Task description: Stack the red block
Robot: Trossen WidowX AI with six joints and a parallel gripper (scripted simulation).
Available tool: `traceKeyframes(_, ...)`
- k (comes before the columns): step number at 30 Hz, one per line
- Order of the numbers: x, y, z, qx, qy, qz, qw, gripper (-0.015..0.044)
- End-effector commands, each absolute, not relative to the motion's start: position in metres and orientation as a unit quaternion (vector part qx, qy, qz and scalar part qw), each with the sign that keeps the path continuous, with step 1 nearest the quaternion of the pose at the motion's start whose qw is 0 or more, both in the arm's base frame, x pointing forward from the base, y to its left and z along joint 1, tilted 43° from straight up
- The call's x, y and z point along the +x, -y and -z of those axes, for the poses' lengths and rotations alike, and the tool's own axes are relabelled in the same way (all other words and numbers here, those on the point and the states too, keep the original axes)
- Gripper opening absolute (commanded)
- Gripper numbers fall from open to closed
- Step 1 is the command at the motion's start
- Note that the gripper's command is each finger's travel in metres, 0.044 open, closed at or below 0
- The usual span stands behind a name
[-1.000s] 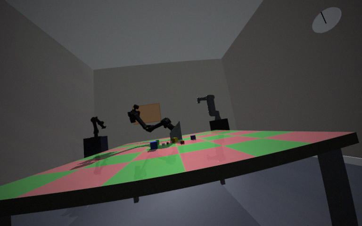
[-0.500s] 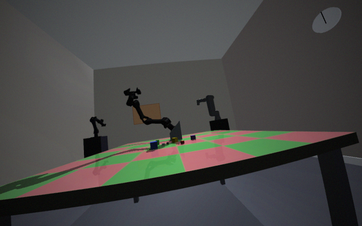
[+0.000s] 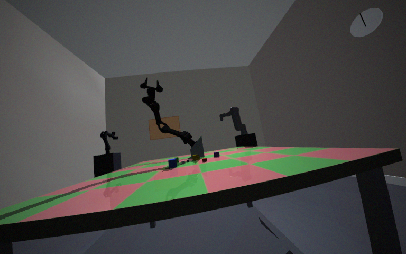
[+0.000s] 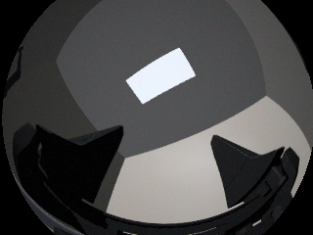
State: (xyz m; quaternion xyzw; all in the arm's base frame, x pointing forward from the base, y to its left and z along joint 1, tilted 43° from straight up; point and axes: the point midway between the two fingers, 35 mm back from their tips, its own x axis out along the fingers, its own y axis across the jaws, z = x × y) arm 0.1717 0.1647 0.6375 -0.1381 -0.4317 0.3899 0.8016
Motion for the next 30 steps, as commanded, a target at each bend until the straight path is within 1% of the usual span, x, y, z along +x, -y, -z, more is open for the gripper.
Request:
traceKeyframes(1, 0.239, -0.176, -0.603, -0.085, 0.324, -0.389, 0.858, 0.0440)
traceKeyframes(9, 0.363, -0.177, -0.501, 0.025, 0.088, -0.318, 0.944, 0.0440)
traceKeyframes(13, 0.411, -0.165, -0.437, 0.072, -0.027, -0.253, 0.964, 0.0440)
traceKeyframes(16, 0.438, -0.155, -0.387, 0.105, -0.106, -0.200, 0.968, 0.0440)
traceKeyframes(23, 0.474, -0.125, -0.269, 0.168, -0.268, -0.056, 0.947, 0.0440)
traceKeyframes(30, 0.474, -0.085, -0.158, 0.195, -0.392, 0.110, 0.892, 0.0440)
